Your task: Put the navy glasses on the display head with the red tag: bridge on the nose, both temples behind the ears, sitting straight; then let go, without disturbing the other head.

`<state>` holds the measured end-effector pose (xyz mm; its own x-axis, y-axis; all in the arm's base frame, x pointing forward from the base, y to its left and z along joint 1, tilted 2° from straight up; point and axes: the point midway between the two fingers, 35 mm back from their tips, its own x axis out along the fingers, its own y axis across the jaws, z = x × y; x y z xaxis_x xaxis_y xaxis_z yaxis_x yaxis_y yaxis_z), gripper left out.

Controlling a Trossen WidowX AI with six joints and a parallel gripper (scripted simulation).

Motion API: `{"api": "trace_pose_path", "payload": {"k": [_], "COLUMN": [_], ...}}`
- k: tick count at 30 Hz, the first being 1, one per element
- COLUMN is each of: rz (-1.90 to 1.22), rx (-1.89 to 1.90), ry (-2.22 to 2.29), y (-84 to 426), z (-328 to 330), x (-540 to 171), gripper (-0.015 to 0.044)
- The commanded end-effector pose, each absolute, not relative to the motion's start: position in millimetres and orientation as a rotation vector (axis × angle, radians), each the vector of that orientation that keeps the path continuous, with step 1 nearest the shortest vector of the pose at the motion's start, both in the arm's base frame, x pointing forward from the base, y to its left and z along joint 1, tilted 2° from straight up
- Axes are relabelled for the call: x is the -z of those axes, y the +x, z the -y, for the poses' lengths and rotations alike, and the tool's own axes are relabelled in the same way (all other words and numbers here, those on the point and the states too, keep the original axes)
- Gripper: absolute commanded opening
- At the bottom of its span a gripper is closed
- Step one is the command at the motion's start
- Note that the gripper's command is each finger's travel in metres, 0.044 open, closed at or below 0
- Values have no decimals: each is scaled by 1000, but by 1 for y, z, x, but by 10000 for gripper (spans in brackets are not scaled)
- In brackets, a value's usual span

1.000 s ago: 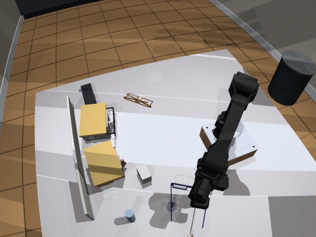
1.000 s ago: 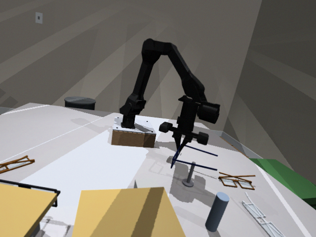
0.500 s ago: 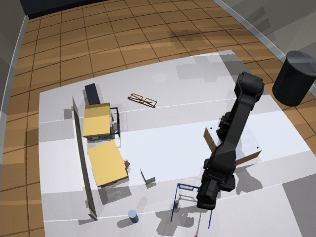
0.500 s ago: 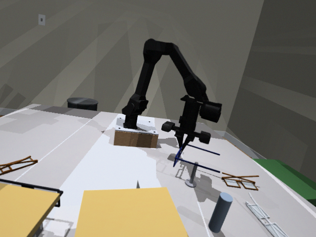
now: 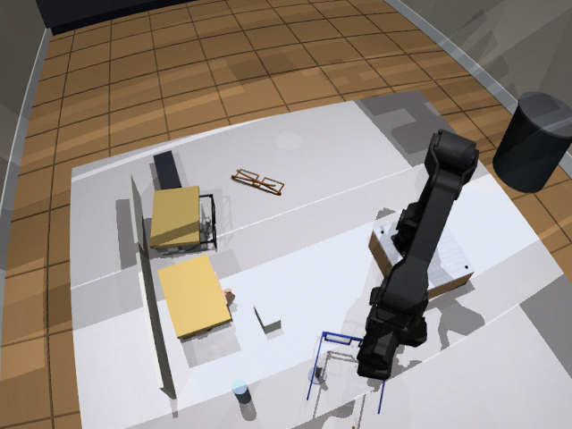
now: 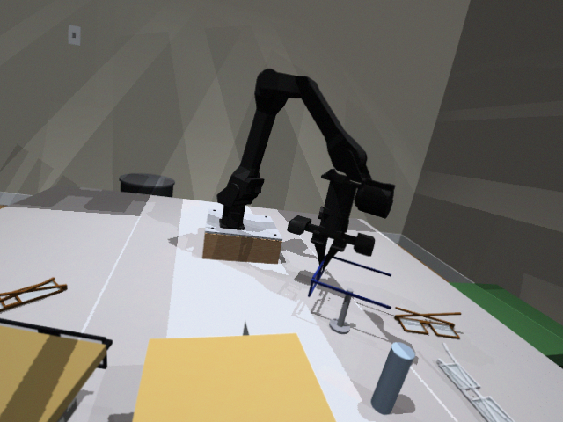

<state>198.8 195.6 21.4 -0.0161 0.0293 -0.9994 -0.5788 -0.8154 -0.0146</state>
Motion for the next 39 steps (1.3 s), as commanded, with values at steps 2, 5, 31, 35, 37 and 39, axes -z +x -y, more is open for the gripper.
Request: {"api": "trace_pose_path", "payload": {"k": [2, 5, 31, 35, 37, 39], "rz": [-567, -567, -567, -567, -567, -566], "rx": [-1883, -1883, -1882, -1881, -1880, -1877], "ry": [-1834, -1834, -1835, -1818, -1801, -1781], "y": [199, 199, 210, 215, 220, 226], "z": [-196, -196, -187, -183, -178, -172], "x": [-21, -21, -81, -82, -82, -83], "gripper": [0, 0, 0, 0, 0, 0]}}
